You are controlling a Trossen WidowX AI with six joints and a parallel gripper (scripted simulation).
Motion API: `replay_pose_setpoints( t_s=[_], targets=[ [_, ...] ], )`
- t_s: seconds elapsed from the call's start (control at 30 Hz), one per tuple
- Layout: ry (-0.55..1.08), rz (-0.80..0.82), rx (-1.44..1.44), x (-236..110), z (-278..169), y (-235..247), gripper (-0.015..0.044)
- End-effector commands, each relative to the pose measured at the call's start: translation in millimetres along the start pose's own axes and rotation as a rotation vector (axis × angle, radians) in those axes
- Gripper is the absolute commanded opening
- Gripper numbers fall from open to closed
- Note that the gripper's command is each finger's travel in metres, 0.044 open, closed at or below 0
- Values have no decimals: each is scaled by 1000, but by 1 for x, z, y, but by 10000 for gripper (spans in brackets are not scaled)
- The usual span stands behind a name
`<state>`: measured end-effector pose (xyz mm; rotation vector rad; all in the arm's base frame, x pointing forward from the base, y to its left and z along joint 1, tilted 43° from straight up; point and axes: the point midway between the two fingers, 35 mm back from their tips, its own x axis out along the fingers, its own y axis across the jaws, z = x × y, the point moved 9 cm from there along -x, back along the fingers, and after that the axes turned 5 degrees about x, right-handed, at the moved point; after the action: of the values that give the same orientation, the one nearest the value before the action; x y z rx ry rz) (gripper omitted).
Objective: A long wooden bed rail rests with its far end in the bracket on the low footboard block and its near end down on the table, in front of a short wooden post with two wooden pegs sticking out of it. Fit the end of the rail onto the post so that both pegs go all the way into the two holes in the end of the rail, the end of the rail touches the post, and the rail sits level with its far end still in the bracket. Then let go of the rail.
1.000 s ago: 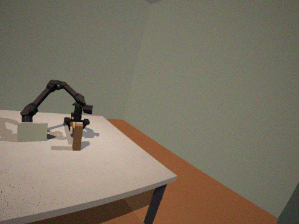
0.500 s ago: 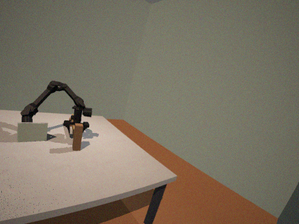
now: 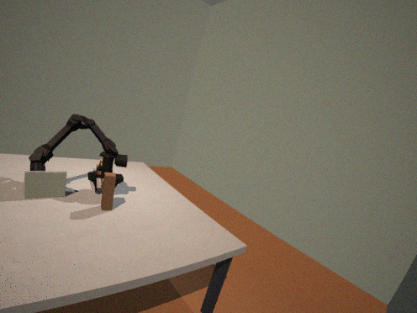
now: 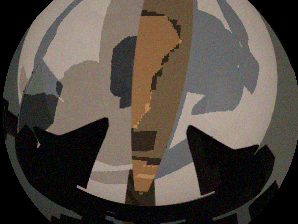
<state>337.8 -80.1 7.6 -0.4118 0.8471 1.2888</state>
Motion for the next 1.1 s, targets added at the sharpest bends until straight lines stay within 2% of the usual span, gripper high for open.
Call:
replay_pose_setpoints(
  t_s=[0.0,0.37,0.6,0.63,1.07],
  targets=[
    [-6,5,7,3,0,1,361],
    [-6,5,7,3,0,1,72],
    [-6,5,7,3,0,1,26],
    [-6,5,7,3,0,1,0],
    [-6,5,7,2,-1,1,0]
  ],
)
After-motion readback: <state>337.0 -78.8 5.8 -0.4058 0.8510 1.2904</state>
